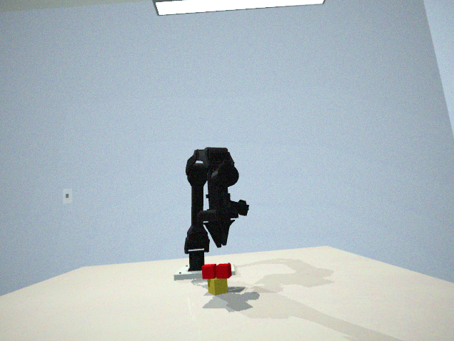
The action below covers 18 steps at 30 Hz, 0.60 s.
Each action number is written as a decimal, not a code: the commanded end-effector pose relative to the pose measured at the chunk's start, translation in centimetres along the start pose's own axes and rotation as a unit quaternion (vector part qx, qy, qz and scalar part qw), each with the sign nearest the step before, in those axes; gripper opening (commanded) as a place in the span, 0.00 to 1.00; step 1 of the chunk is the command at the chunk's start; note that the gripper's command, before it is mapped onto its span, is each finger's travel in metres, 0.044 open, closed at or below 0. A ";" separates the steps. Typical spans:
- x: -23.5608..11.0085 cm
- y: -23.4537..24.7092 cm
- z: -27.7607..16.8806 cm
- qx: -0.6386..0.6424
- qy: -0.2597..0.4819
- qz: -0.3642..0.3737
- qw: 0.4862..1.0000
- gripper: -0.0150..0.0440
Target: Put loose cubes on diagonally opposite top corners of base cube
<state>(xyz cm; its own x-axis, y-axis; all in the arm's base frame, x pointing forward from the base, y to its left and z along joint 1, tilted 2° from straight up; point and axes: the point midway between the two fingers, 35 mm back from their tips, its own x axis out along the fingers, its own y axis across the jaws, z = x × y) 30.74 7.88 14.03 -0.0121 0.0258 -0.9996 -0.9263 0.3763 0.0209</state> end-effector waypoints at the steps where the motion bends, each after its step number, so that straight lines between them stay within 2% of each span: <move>1: -0.4 -0.1 0.1 -0.003 -0.003 -0.004 1.000 0.60; 4: -0.4 -0.1 0.1 -0.003 -0.003 -0.004 1.000 0.60; 8: -0.2 0.2 0.2 0.000 0.000 0.000 1.000 0.78; 11: -0.3 2.6 3.0 0.000 -0.001 0.001 1.000 0.91; 15: -0.5 7.2 6.8 0.000 -0.003 0.003 1.000 0.93; 18: -0.6 8.1 7.4 0.000 -0.003 0.004 1.000 0.93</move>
<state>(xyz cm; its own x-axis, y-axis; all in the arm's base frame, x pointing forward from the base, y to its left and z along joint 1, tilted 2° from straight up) 26.96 16.41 14.46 -0.0241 0.0268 -0.9994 -0.9329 0.3586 0.0321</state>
